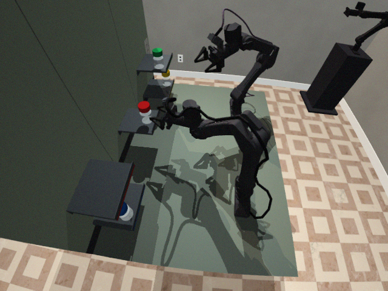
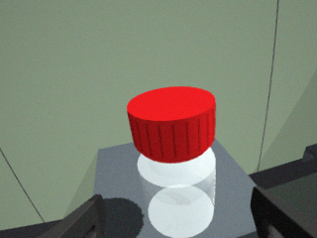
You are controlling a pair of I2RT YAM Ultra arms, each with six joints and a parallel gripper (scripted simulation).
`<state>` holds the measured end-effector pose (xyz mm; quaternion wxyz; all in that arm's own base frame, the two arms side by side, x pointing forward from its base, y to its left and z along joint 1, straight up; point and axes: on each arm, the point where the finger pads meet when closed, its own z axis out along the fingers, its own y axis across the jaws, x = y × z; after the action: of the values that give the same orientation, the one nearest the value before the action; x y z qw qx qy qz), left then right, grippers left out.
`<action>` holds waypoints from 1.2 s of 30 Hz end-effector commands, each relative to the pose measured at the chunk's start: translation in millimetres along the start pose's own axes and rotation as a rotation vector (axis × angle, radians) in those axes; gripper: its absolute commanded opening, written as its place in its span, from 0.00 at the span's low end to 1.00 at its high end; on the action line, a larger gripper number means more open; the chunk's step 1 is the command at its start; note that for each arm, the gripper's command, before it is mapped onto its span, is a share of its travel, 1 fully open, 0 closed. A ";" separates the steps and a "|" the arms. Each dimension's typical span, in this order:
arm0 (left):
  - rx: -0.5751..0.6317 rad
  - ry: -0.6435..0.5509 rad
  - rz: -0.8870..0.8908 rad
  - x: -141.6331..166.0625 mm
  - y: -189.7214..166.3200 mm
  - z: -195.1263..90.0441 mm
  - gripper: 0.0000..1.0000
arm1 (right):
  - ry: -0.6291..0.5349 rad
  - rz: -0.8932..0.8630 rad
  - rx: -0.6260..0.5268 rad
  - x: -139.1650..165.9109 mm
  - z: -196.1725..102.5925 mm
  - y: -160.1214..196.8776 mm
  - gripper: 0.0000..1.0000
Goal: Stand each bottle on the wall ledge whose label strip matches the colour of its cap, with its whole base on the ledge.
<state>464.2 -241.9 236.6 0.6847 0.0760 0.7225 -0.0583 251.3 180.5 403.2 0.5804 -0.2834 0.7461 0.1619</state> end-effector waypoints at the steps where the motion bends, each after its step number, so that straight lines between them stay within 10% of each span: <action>1: 0.002 -0.066 -0.025 -38.4 0.9 5.8 0.81 | -0.031 -0.004 0.005 -11.9 -8.3 -0.2 0.87; 36: 0.002 -0.059 -0.021 -53.3 0.4 52.8 0.81 | -0.031 -0.004 0.005 -11.9 -8.3 -0.2 0.87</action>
<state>511.4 -253.2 270.1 0.6954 0.0701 0.7123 -0.0647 251.3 180.4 403.1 0.5802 -0.2833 0.7463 0.1617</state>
